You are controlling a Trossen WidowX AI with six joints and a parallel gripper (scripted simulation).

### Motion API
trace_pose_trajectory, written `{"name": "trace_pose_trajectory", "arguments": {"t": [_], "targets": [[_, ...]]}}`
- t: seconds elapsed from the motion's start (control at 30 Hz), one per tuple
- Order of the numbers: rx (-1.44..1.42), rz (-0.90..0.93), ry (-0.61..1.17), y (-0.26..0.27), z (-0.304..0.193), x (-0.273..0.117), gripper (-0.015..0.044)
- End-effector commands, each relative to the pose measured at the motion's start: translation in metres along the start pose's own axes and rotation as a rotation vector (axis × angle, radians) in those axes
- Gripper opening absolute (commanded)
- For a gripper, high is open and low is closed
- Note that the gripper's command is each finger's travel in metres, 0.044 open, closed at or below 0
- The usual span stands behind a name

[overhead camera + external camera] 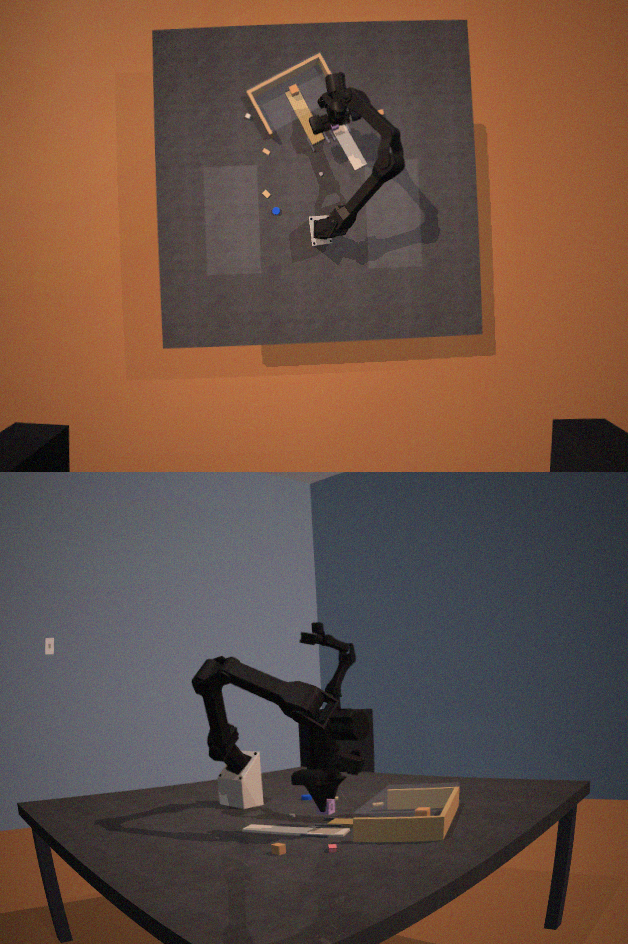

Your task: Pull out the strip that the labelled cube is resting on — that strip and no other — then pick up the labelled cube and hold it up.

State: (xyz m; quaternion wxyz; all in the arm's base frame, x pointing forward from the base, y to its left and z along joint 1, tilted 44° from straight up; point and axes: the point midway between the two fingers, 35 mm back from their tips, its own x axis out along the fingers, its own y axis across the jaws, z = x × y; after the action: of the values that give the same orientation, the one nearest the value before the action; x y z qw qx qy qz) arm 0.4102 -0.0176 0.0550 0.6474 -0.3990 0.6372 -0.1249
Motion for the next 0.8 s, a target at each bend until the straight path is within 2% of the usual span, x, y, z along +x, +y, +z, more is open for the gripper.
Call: {"name": "trace_pose_trajectory", "arguments": {"t": [0.0, 0.77], "targets": [[-0.008, -0.003, 0.005, 0.007, -0.011, -0.006, 0.0000], [-0.011, -0.001, 0.008, 0.040, -0.071, -0.007, 0.0000]]}}
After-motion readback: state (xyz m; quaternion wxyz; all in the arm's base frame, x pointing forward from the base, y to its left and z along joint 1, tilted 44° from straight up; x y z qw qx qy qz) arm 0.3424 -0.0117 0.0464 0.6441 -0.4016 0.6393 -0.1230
